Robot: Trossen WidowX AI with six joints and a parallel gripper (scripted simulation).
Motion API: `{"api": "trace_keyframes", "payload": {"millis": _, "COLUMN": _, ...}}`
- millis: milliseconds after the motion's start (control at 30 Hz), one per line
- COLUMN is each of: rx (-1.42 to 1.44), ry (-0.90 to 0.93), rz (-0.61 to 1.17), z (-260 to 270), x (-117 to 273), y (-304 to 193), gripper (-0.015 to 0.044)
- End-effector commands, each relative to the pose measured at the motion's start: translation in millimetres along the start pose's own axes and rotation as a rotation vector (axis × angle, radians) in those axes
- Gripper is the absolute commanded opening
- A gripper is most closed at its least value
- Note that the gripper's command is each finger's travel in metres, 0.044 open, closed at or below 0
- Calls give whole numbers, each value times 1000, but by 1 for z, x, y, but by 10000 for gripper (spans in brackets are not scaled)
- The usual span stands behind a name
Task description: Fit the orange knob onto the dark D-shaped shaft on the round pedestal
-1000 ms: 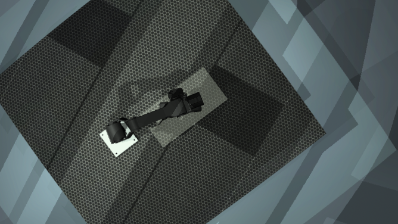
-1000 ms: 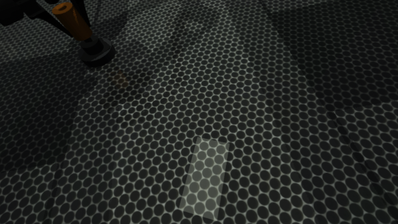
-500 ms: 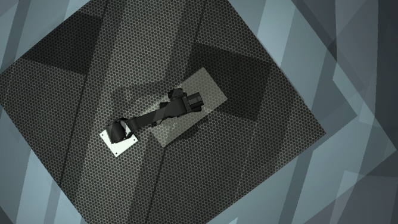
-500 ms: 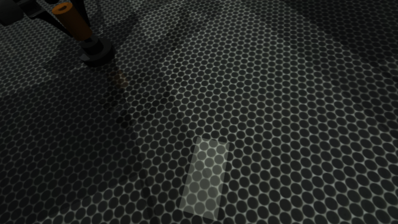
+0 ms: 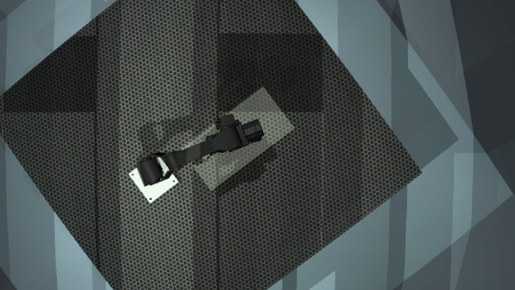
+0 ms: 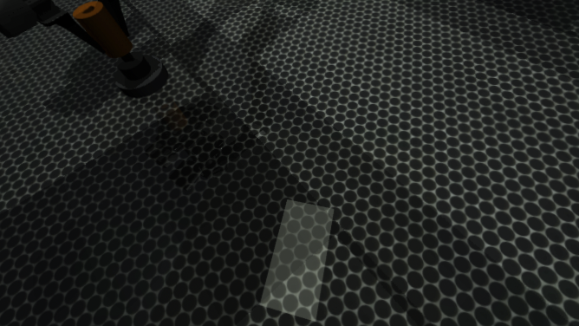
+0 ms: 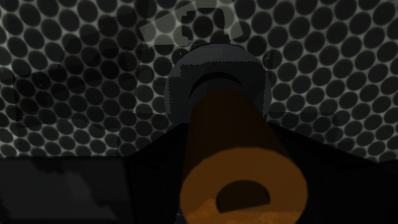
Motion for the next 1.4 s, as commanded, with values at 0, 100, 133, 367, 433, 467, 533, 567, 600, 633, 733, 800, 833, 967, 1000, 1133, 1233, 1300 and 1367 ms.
{"api": "trace_keyframes", "payload": {"millis": 0, "rx": 81, "ry": -1, "rz": 5, "z": 0, "x": -1, "y": 0, "gripper": 0}}
{"api": "trace_keyframes", "payload": {"millis": 100, "rx": 81, "ry": -1, "rz": 5, "z": 1, "x": -3, "y": -1, "gripper": 0}}
{"api": "trace_keyframes", "payload": {"millis": 133, "rx": 81, "ry": -1, "rz": 5, "z": 1, "x": -3, "y": -1, "gripper": 0}}
{"api": "trace_keyframes", "payload": {"millis": 367, "rx": 81, "ry": -1, "rz": 5, "z": 1, "x": -4, "y": -1, "gripper": 0}}
{"api": "trace_keyframes", "payload": {"millis": 433, "rx": 81, "ry": -1, "rz": 5, "z": 0, "x": -4, "y": -1, "gripper": 0}}
{"api": "trace_keyframes", "payload": {"millis": 467, "rx": 81, "ry": -1, "rz": 5, "z": 0, "x": -4, "y": -1, "gripper": 0}}
{"api": "trace_keyframes", "payload": {"millis": 533, "rx": 81, "ry": -1, "rz": 5, "z": 0, "x": -4, "y": -1, "gripper": 0}}
{"api": "trace_keyframes", "payload": {"millis": 567, "rx": 81, "ry": -1, "rz": 5, "z": 0, "x": -4, "y": -1, "gripper": 0}}
{"api": "trace_keyframes", "payload": {"millis": 600, "rx": 81, "ry": -1, "rz": 5, "z": 0, "x": -4, "y": -1, "gripper": 0}}
{"api": "trace_keyframes", "payload": {"millis": 633, "rx": 81, "ry": -1, "rz": 5, "z": 0, "x": -4, "y": -1, "gripper": 0}}
{"api": "trace_keyframes", "payload": {"millis": 733, "rx": 81, "ry": -1, "rz": 5, "z": 0, "x": -4, "y": -1, "gripper": 0}}
{"api": "trace_keyframes", "payload": {"millis": 800, "rx": 81, "ry": -1, "rz": 5, "z": 0, "x": -2, "y": -1, "gripper": 0}}
{"api": "trace_keyframes", "payload": {"millis": 833, "rx": 81, "ry": -1, "rz": 5, "z": 0, "x": -1, "y": -1, "gripper": 0}}
{"api": "trace_keyframes", "payload": {"millis": 967, "rx": 90, "ry": -1, "rz": 5, "z": 0, "x": 1, "y": -1, "gripper": 0}}
{"api": "trace_keyframes", "payload": {"millis": 1000, "rx": 107, "ry": -1, "rz": 5, "z": 0, "x": 1, "y": -1, "gripper": 0}}
{"api": "trace_keyframes", "payload": {"millis": 1133, "rx": 250, "ry": -1, "rz": 5, "z": 0, "x": 0, "y": -1, "gripper": 0}}
{"api": "trace_keyframes", "payload": {"millis": 1233, "rx": 291, "ry": -1, "rz": 5, "z": 0, "x": -1, "y": -1, "gripper": 0}}
{"api": "trace_keyframes", "payload": {"millis": 1300, "rx": 291, "ry": -1, "rz": 5, "z": 0, "x": -2, "y": -1, "gripper": 0}}
{"api": "trace_keyframes", "payload": {"millis": 1367, "rx": 291, "ry": -1, "rz": 5, "z": 1, "x": -3, "y": -1, "gripper": 0}}
Point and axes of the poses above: the point midway between the two fingers, 35 mm back from their tips, its own x axis back along the fingers, its own z axis across the jaws, y = z × x, the point moved 1 cm from there along x, back along the fingers
